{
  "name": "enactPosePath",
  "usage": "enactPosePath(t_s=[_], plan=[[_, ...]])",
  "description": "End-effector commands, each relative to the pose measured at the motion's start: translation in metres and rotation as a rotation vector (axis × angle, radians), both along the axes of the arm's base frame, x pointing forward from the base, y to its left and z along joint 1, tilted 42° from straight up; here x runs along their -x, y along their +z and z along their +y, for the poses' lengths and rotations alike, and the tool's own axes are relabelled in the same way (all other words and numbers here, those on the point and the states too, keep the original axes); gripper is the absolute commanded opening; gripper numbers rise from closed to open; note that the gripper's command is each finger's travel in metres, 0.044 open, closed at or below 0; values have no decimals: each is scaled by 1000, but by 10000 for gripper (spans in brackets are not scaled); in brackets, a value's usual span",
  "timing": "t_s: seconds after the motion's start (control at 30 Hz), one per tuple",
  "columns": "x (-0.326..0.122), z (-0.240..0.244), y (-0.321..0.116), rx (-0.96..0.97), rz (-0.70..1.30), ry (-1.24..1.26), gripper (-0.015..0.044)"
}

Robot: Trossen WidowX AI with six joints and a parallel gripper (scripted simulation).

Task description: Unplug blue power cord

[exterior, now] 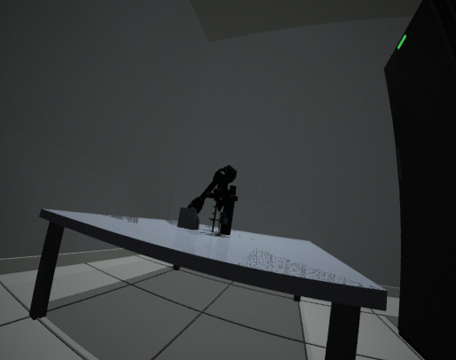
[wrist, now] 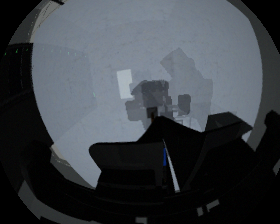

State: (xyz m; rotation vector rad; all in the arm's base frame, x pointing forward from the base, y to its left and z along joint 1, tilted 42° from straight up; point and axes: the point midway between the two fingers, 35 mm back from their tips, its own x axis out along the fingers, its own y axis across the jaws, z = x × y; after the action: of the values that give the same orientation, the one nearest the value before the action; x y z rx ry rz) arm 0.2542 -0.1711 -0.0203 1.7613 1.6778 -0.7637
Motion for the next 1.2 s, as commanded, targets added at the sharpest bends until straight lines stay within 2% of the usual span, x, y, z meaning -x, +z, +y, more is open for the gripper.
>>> enactPosePath(t_s=[0.0, 1.17], plan=[[-1, -7, -5, 7, -5, 3, 0], [-1, -10, -8, 7, -5, 3, 0]])
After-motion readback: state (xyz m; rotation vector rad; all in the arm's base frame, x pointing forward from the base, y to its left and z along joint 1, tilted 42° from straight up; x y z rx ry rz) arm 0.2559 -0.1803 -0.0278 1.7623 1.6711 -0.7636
